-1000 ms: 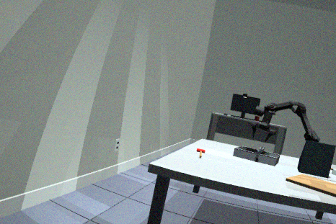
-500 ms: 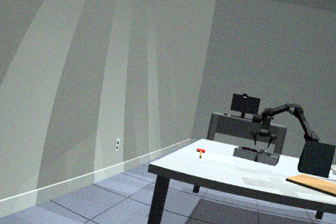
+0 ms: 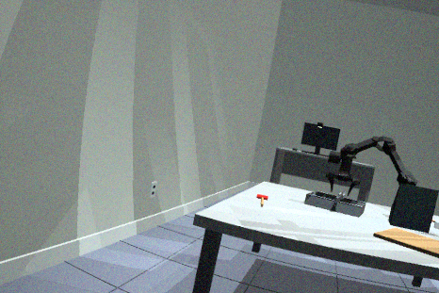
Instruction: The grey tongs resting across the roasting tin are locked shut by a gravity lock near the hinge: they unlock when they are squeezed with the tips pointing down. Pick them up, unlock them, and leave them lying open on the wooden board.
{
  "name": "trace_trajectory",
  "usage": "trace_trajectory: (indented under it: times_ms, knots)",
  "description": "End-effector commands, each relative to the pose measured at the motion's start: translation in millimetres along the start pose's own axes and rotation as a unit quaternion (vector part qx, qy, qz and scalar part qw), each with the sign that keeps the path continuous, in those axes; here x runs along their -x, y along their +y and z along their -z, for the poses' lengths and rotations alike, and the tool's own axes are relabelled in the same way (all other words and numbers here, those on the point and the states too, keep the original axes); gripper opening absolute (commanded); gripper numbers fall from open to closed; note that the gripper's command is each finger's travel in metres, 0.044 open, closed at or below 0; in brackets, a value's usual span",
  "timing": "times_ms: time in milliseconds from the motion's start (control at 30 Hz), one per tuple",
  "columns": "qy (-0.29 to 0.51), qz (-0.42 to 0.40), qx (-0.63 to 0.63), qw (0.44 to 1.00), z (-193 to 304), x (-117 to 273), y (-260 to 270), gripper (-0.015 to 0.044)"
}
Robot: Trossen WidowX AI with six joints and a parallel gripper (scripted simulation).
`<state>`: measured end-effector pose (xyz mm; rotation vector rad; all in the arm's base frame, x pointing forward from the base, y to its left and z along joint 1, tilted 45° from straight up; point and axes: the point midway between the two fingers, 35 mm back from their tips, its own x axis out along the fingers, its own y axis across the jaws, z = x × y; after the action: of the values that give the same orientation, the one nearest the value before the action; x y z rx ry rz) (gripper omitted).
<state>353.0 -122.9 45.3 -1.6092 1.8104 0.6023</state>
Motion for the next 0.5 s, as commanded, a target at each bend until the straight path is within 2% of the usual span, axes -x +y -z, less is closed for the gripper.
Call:
trace_trajectory:
  times_ms: [0, 467]
  knots:
    - [0.004, -0.004, 0.007, 1.0, -1, -8, 3, 0.044]
    - [0.004, -0.004, 0.007, 1.0, 0, -31, 3, 0.044]
